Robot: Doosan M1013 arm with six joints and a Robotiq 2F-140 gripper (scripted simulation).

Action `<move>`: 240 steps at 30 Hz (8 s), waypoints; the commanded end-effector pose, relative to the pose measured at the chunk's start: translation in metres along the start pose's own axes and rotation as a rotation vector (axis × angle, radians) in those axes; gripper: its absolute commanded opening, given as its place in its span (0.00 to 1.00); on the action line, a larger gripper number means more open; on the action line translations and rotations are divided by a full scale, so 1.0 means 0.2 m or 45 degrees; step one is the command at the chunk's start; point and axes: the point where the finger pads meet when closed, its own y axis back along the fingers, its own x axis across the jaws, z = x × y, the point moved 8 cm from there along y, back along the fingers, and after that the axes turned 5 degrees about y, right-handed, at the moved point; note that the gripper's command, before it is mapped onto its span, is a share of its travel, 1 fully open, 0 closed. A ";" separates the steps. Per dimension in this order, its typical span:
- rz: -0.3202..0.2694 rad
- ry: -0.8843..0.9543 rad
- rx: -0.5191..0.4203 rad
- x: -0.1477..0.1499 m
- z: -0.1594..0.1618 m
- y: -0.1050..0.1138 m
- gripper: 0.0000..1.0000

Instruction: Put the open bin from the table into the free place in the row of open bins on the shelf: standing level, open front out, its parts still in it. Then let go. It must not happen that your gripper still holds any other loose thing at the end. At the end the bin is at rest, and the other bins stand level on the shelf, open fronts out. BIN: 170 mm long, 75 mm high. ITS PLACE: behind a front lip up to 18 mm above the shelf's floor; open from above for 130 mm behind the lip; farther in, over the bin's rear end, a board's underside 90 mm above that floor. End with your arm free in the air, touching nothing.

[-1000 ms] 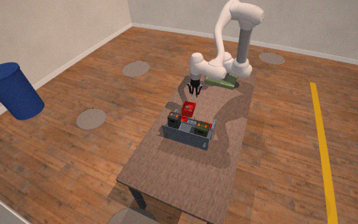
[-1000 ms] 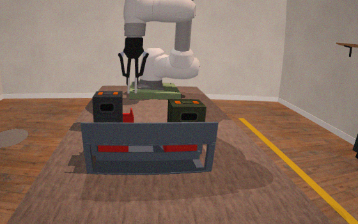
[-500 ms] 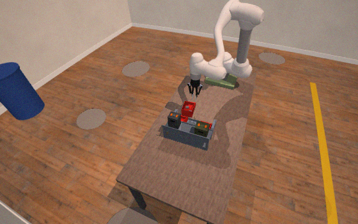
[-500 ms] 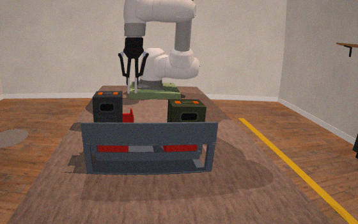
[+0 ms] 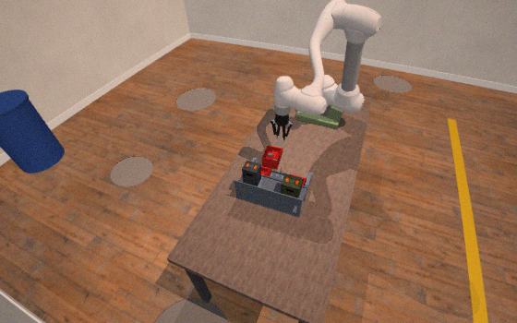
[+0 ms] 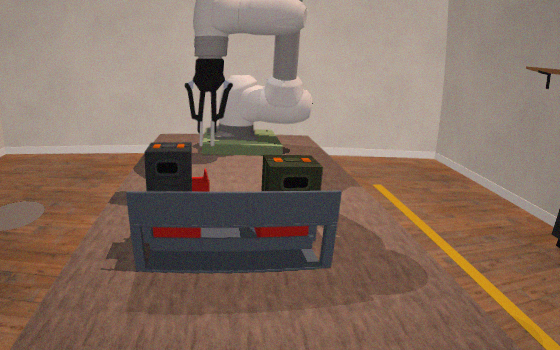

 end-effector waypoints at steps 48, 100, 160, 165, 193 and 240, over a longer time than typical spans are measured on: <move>-0.002 0.000 0.000 0.00 -0.01 -0.31 0.15; -0.002 0.000 0.000 0.00 -0.01 -0.33 0.15; -0.002 0.000 0.000 0.00 -0.01 -0.55 0.15; -0.002 0.000 0.000 0.00 -0.01 -0.55 0.15; -0.002 0.000 0.000 0.00 -0.01 -0.55 0.15; -0.002 0.000 0.000 0.00 -0.01 -0.55 0.00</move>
